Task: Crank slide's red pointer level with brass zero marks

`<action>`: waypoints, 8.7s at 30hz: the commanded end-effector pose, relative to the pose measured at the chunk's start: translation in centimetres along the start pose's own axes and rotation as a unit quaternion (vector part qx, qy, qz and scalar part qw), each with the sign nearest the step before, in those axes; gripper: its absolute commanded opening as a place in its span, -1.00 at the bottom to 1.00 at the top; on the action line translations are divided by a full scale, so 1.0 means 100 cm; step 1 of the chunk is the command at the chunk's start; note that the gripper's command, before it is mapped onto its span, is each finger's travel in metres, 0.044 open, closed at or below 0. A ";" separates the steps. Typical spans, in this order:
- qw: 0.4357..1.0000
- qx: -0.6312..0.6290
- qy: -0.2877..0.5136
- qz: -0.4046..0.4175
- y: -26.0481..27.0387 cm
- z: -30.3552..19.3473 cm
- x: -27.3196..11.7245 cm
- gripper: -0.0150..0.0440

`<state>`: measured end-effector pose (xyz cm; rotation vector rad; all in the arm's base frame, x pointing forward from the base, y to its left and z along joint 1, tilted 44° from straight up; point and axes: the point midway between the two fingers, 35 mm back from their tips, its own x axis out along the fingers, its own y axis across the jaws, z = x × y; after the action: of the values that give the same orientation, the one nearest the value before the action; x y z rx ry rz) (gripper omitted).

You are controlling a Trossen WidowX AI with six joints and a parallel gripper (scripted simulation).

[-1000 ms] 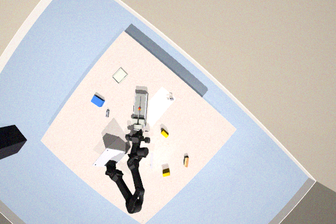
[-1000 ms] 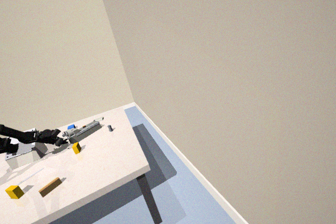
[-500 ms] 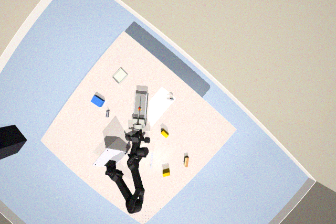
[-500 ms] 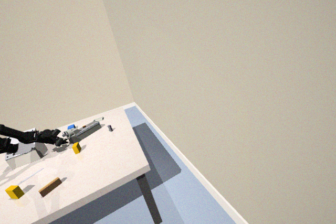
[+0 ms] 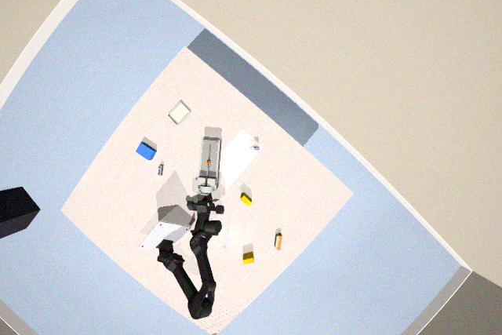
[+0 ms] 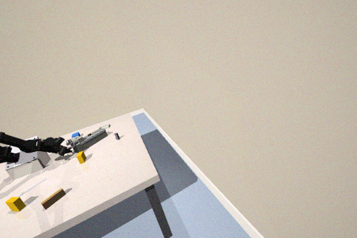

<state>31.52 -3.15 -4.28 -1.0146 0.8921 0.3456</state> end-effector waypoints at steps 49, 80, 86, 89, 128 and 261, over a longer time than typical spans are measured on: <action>1.000 -0.003 0.001 0.013 0.011 -0.001 0.001 -0.49; 1.000 -0.003 0.001 0.013 0.013 -0.001 0.001 -0.49; 1.000 -0.003 0.001 0.013 0.013 -0.001 0.000 -0.49; 1.000 -0.003 0.001 0.013 0.013 -0.001 0.000 -0.49; 1.000 -0.002 0.001 0.013 0.015 0.000 0.000 -0.49; 1.000 -0.002 0.001 0.014 0.034 0.024 -0.025 -0.49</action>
<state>29.17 0.35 -4.30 -1.0063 0.9170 0.3614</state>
